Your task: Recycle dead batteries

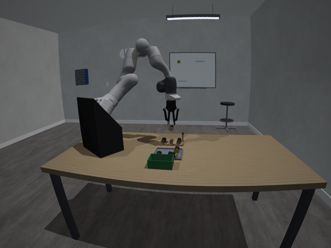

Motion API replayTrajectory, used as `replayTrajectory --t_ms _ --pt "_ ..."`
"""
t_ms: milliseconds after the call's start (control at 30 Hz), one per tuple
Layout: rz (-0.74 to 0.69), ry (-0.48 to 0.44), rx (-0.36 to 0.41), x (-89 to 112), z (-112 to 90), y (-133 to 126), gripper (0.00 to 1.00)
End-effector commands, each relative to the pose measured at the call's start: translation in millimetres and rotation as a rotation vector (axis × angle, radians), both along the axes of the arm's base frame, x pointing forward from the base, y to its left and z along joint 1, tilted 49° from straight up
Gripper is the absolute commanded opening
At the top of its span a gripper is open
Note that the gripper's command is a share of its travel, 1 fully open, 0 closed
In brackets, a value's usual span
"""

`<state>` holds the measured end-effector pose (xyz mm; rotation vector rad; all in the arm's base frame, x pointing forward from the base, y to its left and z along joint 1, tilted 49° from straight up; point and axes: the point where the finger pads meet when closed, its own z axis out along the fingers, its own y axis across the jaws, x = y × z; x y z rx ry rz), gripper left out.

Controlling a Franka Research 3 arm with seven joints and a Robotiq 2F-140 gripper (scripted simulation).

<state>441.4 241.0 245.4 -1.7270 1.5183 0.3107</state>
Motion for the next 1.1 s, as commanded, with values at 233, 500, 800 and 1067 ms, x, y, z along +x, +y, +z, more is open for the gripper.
replayTrajectory --t_ms 233,500,800,1067 --pt "-0.009 0.013 0.006 2.6 -13.0 -13.1 0.16" --pt "-0.009 0.013 0.006 11.3 -48.5 -50.3 0.16" --pt "-0.009 0.013 0.007 27.0 -113.1 -117.9 0.16" --pt "-0.009 0.013 0.006 45.0 -186.5 -194.9 0.16"
